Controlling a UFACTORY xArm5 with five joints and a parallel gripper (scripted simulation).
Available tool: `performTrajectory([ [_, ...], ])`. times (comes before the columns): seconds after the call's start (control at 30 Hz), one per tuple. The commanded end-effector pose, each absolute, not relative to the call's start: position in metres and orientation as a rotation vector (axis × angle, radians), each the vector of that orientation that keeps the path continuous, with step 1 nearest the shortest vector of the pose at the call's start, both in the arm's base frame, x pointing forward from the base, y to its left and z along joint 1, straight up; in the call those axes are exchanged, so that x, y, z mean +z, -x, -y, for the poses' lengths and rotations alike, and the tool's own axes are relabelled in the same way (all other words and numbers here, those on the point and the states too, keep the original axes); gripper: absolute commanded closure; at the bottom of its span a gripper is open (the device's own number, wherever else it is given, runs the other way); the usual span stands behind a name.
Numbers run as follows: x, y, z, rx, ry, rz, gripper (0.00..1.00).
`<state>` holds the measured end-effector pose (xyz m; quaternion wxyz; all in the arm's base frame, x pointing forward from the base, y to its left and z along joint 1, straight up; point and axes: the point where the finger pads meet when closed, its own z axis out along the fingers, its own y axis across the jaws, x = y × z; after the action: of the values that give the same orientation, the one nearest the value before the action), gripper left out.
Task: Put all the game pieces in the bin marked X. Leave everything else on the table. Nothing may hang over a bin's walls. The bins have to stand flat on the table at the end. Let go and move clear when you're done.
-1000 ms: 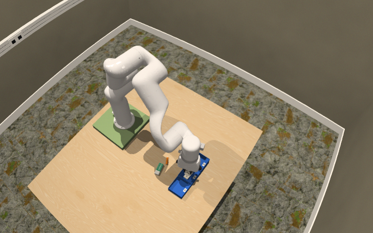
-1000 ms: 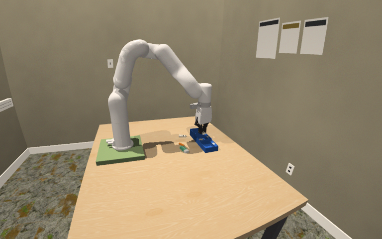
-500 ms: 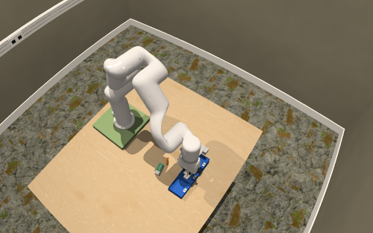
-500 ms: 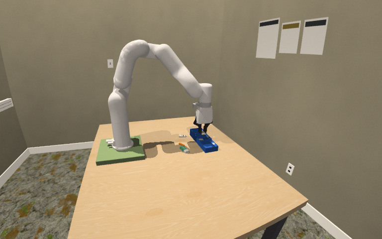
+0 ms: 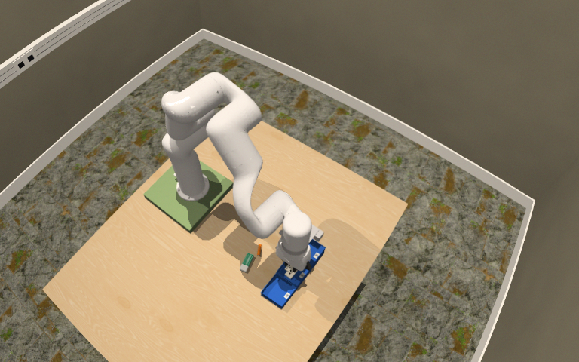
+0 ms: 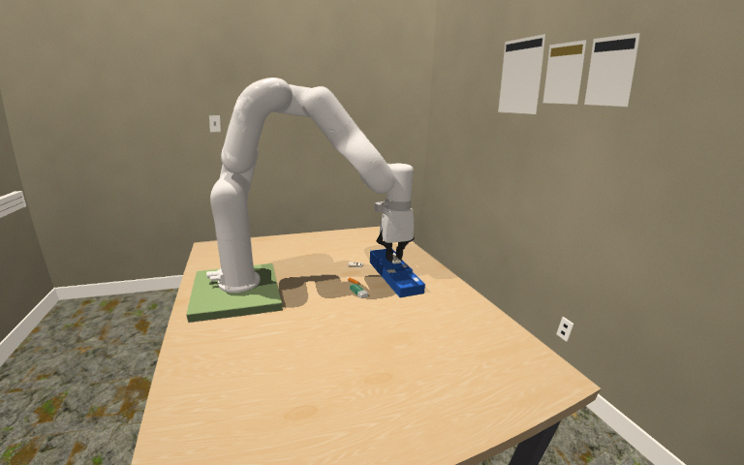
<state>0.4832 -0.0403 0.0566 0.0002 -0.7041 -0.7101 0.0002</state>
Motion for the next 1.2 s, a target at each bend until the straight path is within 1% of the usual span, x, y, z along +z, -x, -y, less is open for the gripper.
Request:
performTrajectory([
  [0.0, 0.049, -0.484, 0.040, -0.003, 2.213, 2.232, 0.79],
  [0.57, 0.019, -0.484, 0.041, -0.003, 2.213, 2.232, 0.79],
  [1.07, 0.019, -0.484, 0.041, -0.003, 2.213, 2.232, 0.79],
  [1.1, 0.019, -0.484, 0.041, -0.003, 2.213, 2.232, 0.67],
  [1.17, 0.019, -0.484, 0.041, -0.003, 2.213, 2.232, 0.67],
])
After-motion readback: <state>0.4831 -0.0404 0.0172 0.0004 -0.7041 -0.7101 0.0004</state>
